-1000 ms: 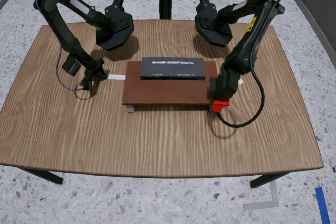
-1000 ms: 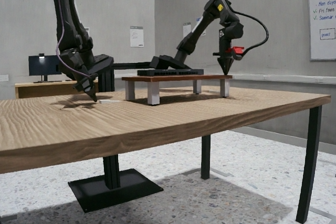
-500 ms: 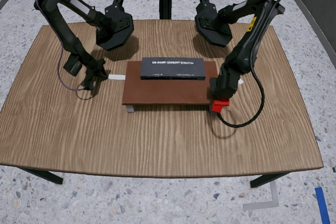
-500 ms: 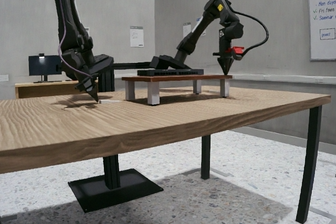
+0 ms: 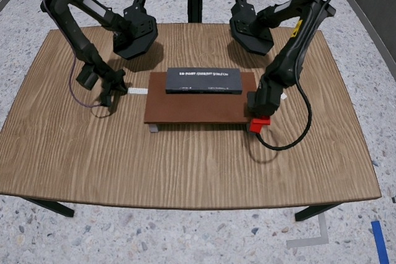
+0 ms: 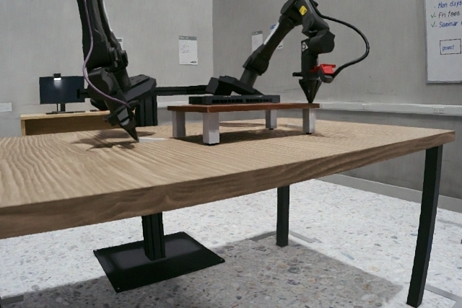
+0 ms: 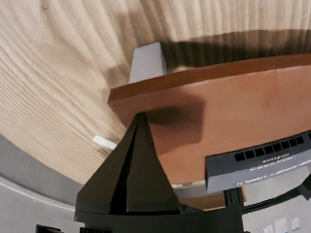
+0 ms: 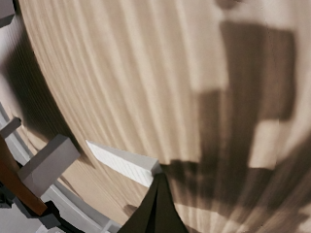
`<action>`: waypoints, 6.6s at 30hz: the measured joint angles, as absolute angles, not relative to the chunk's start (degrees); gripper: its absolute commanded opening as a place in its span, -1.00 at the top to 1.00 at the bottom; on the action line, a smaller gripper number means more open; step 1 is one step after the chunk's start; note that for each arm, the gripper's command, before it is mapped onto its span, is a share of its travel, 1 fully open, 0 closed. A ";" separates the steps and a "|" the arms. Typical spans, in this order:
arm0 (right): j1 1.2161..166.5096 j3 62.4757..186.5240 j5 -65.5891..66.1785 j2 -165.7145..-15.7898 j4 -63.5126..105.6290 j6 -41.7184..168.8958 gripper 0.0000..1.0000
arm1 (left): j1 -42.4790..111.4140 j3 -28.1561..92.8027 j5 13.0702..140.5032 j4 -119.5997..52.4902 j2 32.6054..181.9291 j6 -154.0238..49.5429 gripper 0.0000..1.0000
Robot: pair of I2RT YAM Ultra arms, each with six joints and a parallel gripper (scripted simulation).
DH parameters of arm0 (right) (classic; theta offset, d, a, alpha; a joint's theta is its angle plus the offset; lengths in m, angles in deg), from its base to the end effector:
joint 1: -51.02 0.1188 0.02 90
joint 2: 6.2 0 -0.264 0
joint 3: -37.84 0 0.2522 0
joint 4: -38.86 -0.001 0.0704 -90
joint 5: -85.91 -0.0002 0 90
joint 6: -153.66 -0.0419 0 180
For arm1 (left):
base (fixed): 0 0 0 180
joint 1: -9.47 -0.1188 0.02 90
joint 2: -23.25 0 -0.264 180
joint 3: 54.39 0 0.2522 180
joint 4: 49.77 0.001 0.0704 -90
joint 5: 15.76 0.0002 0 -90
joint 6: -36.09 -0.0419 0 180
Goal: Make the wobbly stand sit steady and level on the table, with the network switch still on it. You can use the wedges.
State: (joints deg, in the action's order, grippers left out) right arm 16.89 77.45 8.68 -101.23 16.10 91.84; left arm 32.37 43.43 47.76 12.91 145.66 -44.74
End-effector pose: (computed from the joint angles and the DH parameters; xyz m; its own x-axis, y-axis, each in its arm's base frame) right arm 0.1787 -0.1087 0.0652 -0.9549 0.0908 -0.2827 0.0667 0.9933 0.0940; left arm 0.3722 -0.1359 0.1289 -0.9608 0.2510 -0.1180 0.1779 0.8841 0.4321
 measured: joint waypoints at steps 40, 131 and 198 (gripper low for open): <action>21.39 75.37 7.70 -101.84 19.55 87.25 1.00 | 32.37 43.43 47.76 12.91 145.66 -44.74 1.00; 32.26 72.10 5.23 -104.66 27.44 76.50 1.00 | 32.37 43.43 47.76 12.91 145.66 -44.74 1.00; 37.41 72.97 3.92 -82.98 6.13 71.36 1.00 | 32.37 43.40 47.89 12.41 145.69 -44.74 1.00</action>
State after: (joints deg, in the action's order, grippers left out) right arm 37.41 72.97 3.92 -82.98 6.13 71.36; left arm 32.37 43.40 47.89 12.41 145.69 -44.74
